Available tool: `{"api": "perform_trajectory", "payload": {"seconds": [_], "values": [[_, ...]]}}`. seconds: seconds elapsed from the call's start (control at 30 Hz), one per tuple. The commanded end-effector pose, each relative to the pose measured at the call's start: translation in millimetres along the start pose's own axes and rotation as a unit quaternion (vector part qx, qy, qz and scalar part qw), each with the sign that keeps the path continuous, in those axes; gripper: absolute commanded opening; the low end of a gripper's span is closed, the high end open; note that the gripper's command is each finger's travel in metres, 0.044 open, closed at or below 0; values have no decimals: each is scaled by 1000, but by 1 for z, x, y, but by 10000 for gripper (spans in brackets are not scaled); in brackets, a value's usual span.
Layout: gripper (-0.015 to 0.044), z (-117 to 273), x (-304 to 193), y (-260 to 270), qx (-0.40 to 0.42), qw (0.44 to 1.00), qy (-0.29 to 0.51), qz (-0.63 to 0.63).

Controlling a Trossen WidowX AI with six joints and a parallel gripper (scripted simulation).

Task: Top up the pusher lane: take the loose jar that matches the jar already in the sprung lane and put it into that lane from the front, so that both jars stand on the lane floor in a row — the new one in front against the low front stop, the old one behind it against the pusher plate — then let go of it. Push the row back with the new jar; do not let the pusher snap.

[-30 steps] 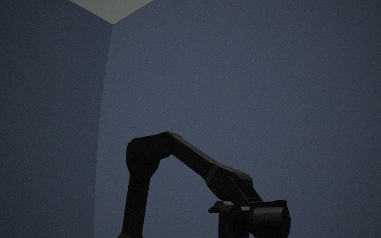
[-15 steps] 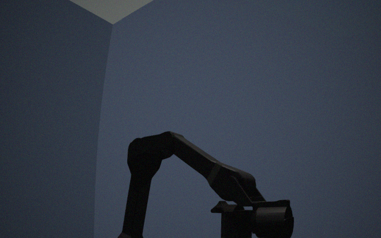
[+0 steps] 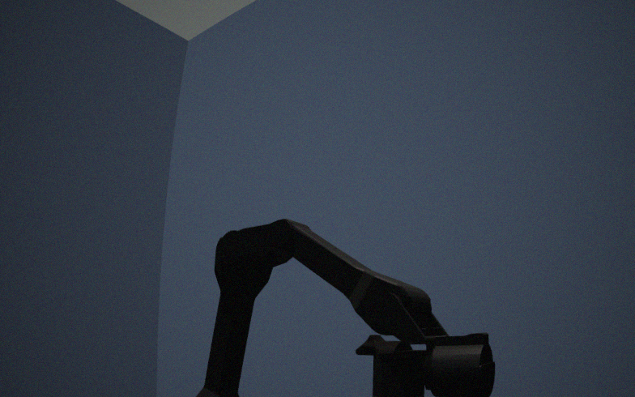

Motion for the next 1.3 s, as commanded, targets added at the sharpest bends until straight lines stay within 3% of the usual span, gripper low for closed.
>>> {"api": "perform_trajectory", "payload": {"seconds": [0.0, 1.27], "values": [[0, 3, 7, -1, 0, 1000, -11, 2], [0, 7, 18, -4, 0, 1000, -12, 2]]}}
Point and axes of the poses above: the point midway between the two fingers, 35 mm back from their tips, its own z axis back along the fingers, its own y axis across the jaws, x = y × z, the point moved 3 cm from there along z, back along the fingers, and after that the axes turned 13 degrees about z, right-handed, at the moved point
